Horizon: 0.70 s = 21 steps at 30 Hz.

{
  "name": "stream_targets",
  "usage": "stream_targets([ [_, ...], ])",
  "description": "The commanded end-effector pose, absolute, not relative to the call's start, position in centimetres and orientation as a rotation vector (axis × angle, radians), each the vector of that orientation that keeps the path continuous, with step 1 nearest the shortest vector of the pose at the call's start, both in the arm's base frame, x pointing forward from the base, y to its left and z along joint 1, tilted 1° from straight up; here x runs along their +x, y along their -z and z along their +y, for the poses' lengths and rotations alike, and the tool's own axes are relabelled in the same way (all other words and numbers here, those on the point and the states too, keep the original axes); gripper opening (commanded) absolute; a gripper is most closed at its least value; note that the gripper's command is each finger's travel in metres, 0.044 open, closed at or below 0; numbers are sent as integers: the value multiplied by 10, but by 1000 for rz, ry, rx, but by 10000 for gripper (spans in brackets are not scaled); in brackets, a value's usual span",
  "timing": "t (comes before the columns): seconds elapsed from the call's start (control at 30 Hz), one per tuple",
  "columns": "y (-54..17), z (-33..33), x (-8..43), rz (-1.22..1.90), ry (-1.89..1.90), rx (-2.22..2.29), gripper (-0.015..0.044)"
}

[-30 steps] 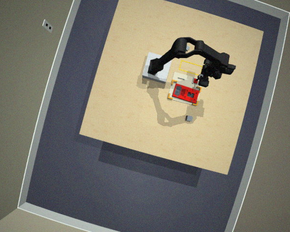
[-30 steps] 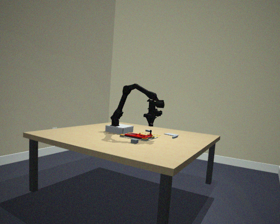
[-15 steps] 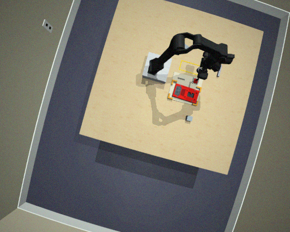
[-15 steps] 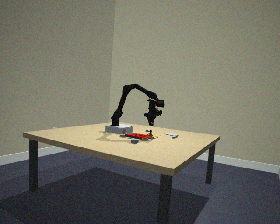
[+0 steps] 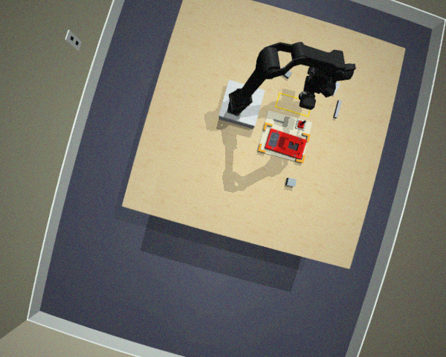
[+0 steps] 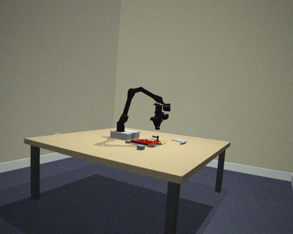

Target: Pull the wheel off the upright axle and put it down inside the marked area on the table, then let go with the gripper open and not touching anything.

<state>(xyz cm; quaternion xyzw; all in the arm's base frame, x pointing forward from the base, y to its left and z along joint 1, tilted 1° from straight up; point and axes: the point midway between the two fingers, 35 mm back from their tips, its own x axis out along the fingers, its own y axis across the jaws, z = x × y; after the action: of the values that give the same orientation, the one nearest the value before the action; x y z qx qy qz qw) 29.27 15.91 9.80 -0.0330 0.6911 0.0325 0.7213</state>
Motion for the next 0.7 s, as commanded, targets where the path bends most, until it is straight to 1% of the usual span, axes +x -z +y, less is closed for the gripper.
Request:
stream_targets([
  [0.0,-96,161,289,1525,-63,-69,0],
  [0.33,-72,161,291,1524,-63,-69,0],
  [0.67,-9,161,295,1525,-63,-70,0],
])
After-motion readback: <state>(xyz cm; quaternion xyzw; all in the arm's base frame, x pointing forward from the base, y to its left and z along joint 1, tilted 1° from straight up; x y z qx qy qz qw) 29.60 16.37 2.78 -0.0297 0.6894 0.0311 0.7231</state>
